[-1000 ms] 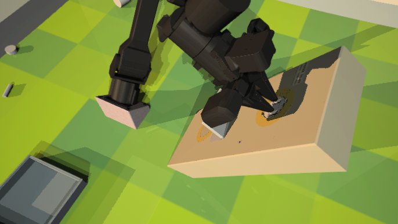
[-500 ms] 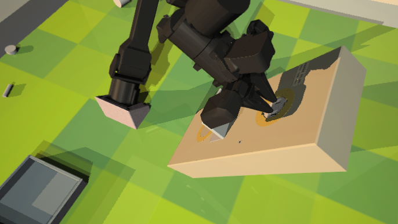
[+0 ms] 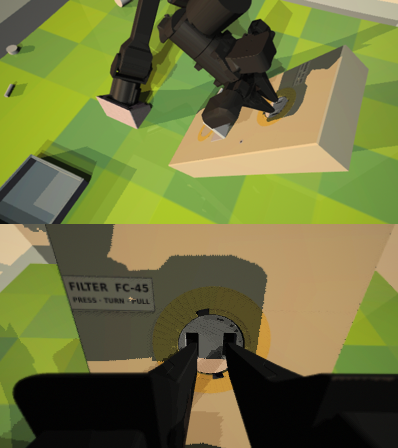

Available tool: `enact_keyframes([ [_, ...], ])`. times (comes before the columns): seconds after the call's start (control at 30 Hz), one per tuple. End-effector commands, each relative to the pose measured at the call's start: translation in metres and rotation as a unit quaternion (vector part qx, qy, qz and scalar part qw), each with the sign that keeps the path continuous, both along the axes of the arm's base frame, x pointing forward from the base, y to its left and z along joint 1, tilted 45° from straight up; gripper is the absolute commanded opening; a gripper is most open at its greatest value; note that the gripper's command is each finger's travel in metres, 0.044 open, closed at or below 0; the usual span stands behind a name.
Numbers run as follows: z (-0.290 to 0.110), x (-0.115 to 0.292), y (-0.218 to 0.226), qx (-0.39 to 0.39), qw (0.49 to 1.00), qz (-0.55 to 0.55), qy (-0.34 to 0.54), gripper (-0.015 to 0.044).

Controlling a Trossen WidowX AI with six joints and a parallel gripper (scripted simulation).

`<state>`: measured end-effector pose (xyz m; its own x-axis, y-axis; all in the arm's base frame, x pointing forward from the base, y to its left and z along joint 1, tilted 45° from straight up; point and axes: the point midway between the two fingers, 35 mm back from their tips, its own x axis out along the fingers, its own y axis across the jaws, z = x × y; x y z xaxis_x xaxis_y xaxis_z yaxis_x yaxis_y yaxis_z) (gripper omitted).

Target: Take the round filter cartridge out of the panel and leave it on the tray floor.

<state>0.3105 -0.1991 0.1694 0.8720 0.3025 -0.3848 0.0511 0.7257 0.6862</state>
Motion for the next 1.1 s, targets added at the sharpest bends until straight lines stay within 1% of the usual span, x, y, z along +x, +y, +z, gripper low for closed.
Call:
enact_keyframes([
  [0.0,-0.0005,0.0000,0.0003,0.002,1.000,-0.001,0.002,0.0096],
  [1.07,-0.0012,0.0038,0.0012,0.002,1.000,-0.001,0.002,0.0096],
])
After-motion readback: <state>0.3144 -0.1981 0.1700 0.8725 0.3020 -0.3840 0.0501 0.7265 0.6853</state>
